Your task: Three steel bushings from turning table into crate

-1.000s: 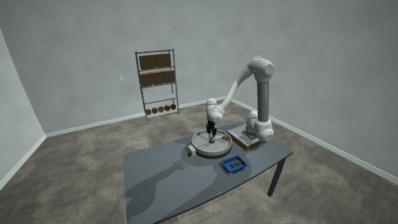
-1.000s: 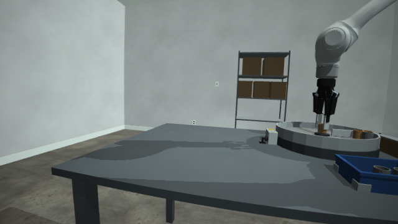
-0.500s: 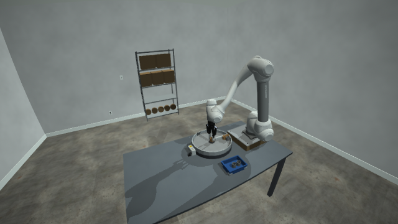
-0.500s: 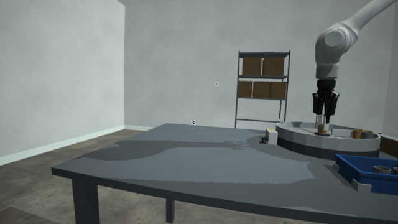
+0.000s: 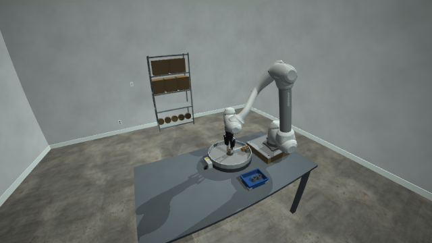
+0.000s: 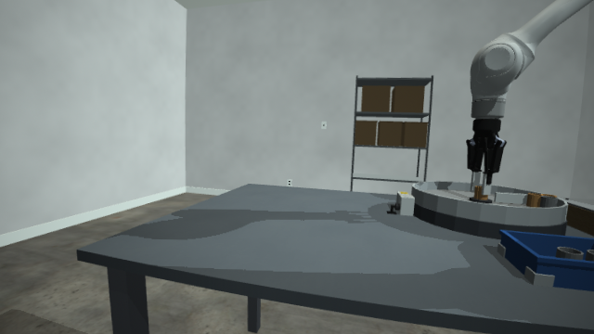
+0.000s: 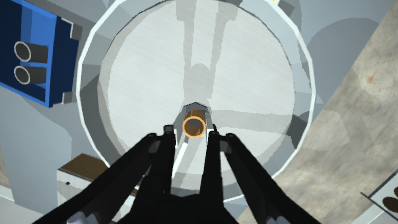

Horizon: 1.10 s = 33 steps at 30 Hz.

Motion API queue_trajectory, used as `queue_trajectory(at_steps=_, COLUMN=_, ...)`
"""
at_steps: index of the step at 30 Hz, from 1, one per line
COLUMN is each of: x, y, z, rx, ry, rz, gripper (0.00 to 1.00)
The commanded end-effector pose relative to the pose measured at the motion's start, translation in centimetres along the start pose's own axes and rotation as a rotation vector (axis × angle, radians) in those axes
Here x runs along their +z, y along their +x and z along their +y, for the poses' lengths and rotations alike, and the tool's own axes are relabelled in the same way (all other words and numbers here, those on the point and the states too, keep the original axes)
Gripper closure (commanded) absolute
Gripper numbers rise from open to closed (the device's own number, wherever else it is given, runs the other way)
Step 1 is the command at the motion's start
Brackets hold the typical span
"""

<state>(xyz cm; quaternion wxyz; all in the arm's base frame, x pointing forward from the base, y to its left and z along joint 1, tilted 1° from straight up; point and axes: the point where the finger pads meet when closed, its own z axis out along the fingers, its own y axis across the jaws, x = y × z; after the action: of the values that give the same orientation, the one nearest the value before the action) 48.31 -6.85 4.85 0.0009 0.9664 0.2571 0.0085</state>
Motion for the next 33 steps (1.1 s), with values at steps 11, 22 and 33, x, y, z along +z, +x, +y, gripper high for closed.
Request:
queue_trajectory(at_steps=11, x=0.36, y=0.07, z=0.04, rx=-0.003, ry=0.001, rz=0.002, gripper=1.00)
queue_trajectory(at_steps=22, x=0.36, y=0.07, z=0.04, rx=-0.003, ry=0.001, rz=0.002, gripper=1.00)
queue_trajectory(at_steps=33, x=0.36, y=0.07, z=0.04, rx=-0.003, ry=0.001, rz=0.002, gripper=0.72)
